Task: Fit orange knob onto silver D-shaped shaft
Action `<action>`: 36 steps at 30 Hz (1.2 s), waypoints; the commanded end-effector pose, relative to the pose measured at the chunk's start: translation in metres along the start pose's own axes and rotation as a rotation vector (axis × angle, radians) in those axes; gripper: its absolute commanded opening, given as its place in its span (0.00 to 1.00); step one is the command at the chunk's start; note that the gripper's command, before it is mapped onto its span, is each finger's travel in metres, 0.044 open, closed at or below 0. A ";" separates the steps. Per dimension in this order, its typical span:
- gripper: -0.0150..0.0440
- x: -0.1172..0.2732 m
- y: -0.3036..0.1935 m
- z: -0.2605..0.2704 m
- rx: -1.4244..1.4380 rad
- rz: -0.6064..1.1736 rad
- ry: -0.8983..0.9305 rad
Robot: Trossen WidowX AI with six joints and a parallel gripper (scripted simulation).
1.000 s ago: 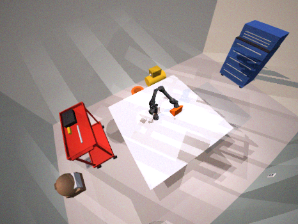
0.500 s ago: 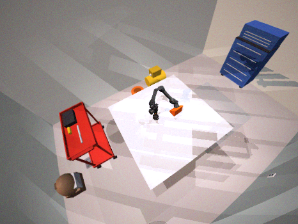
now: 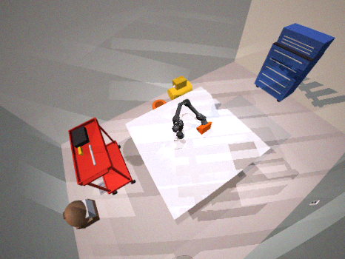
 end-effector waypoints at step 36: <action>0.25 -0.002 -0.001 0.001 -0.216 -0.004 0.004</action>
Point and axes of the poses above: the point midway between the two fingers, 35 mm back from their tips, its own x axis back along the fingers, its own z axis across the jaws, y = z × x, the point moved 4 cm from there along x, back along the fingers, and after that the axes turned 5 degrees about x, right-handed, at the moved point
